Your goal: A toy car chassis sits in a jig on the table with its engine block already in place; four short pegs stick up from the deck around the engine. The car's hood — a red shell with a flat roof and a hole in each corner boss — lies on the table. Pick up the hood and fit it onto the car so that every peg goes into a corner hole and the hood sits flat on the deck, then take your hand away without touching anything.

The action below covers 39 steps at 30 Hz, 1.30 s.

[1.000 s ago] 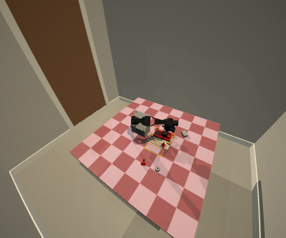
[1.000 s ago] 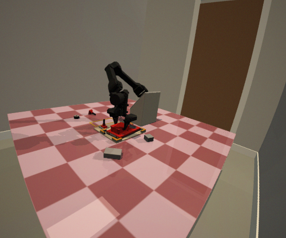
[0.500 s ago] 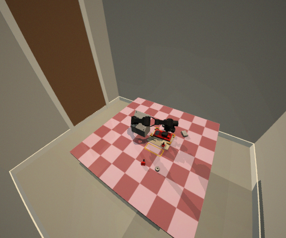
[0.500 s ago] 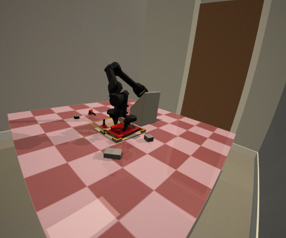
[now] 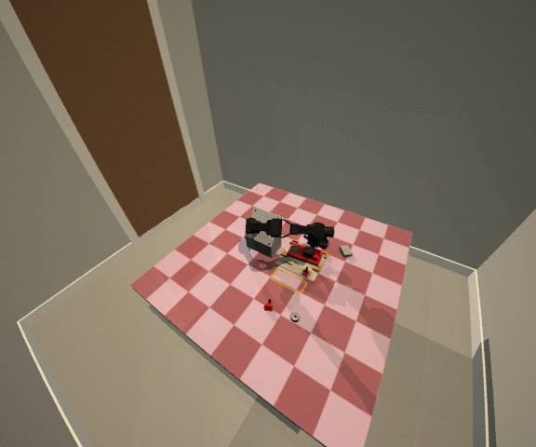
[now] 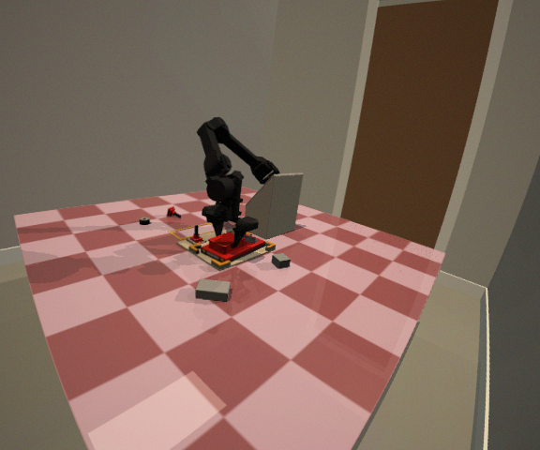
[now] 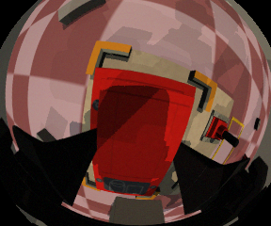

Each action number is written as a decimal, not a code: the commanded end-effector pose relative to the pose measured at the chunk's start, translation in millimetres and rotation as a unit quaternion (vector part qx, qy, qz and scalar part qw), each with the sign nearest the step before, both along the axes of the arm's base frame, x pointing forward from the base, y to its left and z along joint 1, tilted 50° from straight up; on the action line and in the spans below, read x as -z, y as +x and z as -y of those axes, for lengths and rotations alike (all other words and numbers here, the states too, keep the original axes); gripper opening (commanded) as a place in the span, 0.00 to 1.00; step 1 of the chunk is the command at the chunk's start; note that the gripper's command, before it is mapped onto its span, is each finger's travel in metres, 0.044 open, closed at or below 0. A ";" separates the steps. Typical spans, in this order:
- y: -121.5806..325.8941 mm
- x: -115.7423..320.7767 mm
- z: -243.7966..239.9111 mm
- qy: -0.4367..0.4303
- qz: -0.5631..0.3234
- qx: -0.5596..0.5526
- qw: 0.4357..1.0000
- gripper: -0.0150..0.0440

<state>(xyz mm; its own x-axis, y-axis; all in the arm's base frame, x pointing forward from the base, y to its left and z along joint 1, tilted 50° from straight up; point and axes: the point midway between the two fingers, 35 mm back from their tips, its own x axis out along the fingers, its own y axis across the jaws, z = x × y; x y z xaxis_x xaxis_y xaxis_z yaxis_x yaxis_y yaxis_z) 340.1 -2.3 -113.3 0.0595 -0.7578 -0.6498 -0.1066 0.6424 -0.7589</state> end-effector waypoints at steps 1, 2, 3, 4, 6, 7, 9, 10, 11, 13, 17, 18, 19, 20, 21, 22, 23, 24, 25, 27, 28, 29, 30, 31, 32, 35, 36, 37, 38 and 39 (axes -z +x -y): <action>0.0 0.0 0.0 0.000 0.000 0.000 1.000 0.92; 0.0 0.0 0.0 0.000 0.000 0.000 1.000 0.97; 0.0 0.0 0.0 0.000 0.000 0.000 1.000 1.00; 0.0 0.0 0.0 0.000 0.000 0.000 1.000 1.00; 0.4 -3.3 -4.6 0.001 0.000 0.000 1.000 1.00; 0.7 -6.4 -8.7 0.001 -0.001 0.001 1.000 1.00; 0.9 -15.7 -20.7 0.002 -0.002 0.001 1.000 1.00; 0.7 -22.7 -29.1 0.002 -0.002 0.002 1.000 1.00; 0.1 -29.5 -37.0 0.002 -0.003 0.003 1.000 1.00; -1.6 -41.5 -50.2 0.001 -0.004 0.005 1.000 1.00; -2.5 -46.2 -55.1 0.001 -0.004 0.005 1.000 1.00; -2.5 -46.2 -55.1 0.001 -0.004 0.005 1.000 1.00; -2.5 -46.2 -55.1 0.001 -0.004 0.005 1.000 1.00; -2.5 -46.2 -55.1 0.001 -0.004 0.005 1.000 1.00; -2.5 -46.2 -55.1 0.001 -0.004 0.005 1.000 1.00; -2.5 -46.2 -55.1 0.001 -0.004 0.005 1.000 1.00; -2.5 -46.2 -55.1 0.001 -0.004 0.005 1.000 1.00; -2.5 -46.2 -55.1 0.001 -0.004 0.005 1.000 1.00; -2.5 -46.2 -55.1 0.001 -0.004 0.005 1.000 1.00; -2.5 -46.2 -55.1 0.001 -0.004 0.005 1.000 1.00; -2.5 -46.2 -55.1 0.001 -0.004 0.005 1.000 1.00; -2.5 -46.2 -55.1 0.001 -0.004 0.005 1.000 1.00; -2.5 -46.2 -55.1 0.001 -0.004 0.005 1.000 1.00; -2.5 -46.2 -55.1 0.001 -0.004 0.005 1.000 1.00; -2.5 -46.2 -55.1 0.001 -0.004 0.005 1.000 1.00; -2.5 -46.2 -55.1 0.001 -0.004 0.005 1.000 1.00; -2.5 -46.2 -55.1 0.001 -0.004 0.005 1.000 1.00; -2.5 -46.2 -55.1 0.001 -0.004 0.005 1.000 1.00; -2.5 -46.2 -55.1 0.001 -0.004 0.005 1.000 1.00; -2.5 -46.2 -55.1 0.001 -0.004 0.005 1.000 1.00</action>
